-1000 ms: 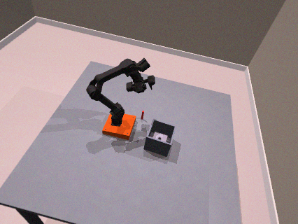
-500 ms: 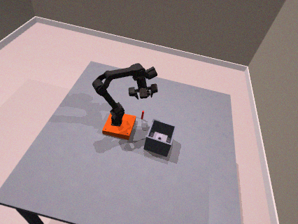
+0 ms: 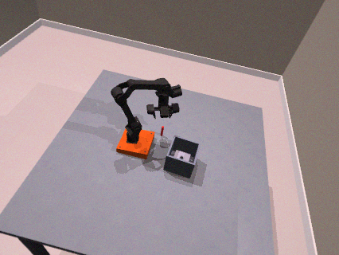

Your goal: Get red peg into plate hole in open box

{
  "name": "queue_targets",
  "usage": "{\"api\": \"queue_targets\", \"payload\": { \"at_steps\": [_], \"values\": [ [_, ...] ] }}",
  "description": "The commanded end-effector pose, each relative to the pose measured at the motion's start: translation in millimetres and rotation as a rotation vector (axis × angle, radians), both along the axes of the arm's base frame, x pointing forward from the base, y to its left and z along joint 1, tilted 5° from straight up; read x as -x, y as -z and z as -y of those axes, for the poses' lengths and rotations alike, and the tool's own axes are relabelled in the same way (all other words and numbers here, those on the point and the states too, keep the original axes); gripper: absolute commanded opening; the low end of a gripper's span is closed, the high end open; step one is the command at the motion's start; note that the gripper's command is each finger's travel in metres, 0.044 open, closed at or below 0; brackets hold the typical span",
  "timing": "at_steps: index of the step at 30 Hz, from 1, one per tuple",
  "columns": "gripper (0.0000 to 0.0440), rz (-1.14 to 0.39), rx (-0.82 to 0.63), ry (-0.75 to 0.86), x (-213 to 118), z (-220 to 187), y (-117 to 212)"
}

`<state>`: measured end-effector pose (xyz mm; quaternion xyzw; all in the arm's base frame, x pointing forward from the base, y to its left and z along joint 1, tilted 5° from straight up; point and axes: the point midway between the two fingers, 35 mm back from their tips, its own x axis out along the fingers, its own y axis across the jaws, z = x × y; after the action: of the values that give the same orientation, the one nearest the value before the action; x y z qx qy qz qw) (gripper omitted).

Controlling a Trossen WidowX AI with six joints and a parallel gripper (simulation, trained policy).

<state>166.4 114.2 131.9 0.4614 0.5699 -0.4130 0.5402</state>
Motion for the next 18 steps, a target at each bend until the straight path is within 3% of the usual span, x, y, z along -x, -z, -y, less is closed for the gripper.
{"api": "queue_targets", "payload": {
  "at_steps": [1, 18],
  "values": [
    [0.0418, -0.042, 0.014, -0.025, 3.1, 0.6, 12.9],
    [0.0424, -0.086, 0.059, -0.037, 2.4, 8.4, 68.9]
  ]
}}
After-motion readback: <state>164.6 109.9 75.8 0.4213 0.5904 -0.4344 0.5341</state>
